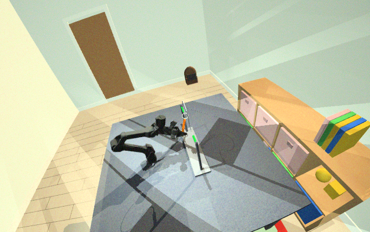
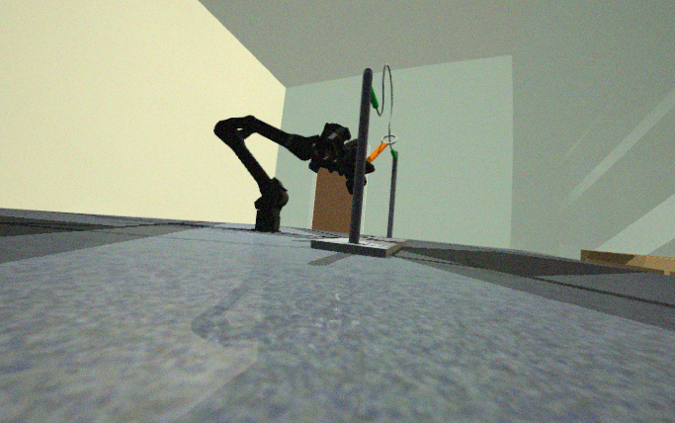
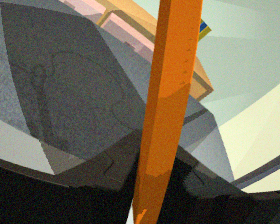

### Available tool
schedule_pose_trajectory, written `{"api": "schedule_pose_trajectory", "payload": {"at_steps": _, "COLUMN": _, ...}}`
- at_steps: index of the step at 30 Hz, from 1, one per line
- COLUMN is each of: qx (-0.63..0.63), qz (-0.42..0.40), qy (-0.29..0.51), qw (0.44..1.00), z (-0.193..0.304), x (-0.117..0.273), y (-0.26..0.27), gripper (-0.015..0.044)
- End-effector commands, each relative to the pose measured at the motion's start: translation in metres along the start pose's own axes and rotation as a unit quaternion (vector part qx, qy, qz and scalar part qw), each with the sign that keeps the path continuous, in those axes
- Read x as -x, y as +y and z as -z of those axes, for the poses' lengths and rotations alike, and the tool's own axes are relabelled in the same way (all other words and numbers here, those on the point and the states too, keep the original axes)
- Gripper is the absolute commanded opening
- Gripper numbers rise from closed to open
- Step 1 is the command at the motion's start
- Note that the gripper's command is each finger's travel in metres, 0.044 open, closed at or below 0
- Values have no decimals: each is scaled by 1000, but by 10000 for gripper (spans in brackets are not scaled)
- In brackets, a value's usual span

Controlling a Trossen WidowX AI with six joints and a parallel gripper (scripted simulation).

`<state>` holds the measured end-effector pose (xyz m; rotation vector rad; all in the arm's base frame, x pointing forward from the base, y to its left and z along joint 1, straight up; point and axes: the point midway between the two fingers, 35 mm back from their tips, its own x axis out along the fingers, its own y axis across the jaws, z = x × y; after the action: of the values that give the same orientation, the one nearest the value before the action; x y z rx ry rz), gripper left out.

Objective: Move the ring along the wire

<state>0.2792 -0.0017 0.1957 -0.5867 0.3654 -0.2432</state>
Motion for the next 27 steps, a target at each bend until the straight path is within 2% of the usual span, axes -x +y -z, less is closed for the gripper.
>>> {"api": "schedule_pose_trajectory", "payload": {"at_steps": 1, "qx": -36, "qz": -20, "qy": 7, "qw": 999, "z": 1, "x": 0, "y": 15, "gripper": -150}}
{"api": "schedule_pose_trajectory", "payload": {"at_steps": 14, "qx": -159, "qz": -77, "qy": 23, "qw": 984, "z": -8, "x": 10, "y": 55, "gripper": -150}}
{"api": "schedule_pose_trajectory", "payload": {"at_steps": 27, "qx": -229, "qz": -111, "qy": 33, "qw": 966, "z": -20, "x": 19, "y": 81, "gripper": -150}}
